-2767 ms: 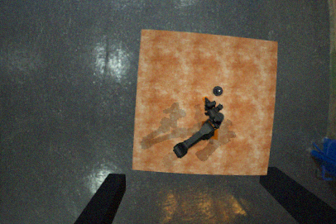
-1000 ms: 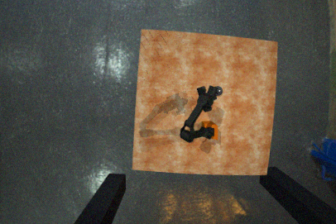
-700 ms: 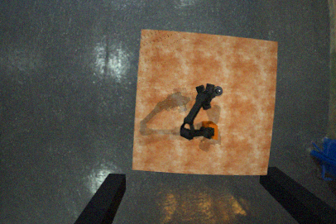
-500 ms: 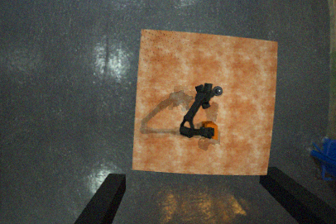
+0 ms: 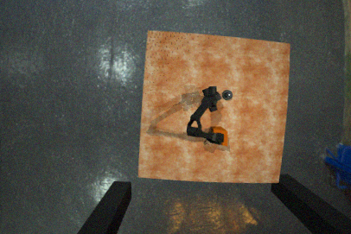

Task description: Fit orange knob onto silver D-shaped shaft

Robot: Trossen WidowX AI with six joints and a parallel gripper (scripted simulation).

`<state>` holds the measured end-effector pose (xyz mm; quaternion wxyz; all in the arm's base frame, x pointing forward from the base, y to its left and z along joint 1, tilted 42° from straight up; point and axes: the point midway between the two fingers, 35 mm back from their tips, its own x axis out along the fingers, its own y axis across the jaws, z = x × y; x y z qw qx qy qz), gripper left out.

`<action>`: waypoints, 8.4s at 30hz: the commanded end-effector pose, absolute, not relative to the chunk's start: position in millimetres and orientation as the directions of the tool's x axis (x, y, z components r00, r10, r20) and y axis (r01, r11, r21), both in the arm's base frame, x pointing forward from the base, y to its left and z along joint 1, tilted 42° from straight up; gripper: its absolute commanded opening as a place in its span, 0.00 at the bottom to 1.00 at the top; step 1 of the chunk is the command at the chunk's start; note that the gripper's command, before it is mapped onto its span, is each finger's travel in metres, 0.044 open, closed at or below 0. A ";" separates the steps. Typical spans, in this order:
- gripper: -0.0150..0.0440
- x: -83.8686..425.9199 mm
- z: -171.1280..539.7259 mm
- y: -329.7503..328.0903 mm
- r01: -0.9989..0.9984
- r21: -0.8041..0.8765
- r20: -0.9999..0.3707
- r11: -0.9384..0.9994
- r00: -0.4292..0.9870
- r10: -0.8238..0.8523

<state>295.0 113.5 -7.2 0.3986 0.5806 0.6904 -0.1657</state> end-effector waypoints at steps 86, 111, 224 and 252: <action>1.00 295.8 -5.3 110.5 0.936 0.233 -0.740 0.264 -0.005 0.672; 0.50 294.3 -14.6 119.8 0.936 0.234 -0.739 0.263 -0.005 0.674; 0.25 335.8 -56.8 -65.2 0.934 0.238 -0.749 0.268 0.000 0.663; 0.25 336.9 -84.5 -54.9 0.936 0.233 -0.748 0.263 -0.001 0.664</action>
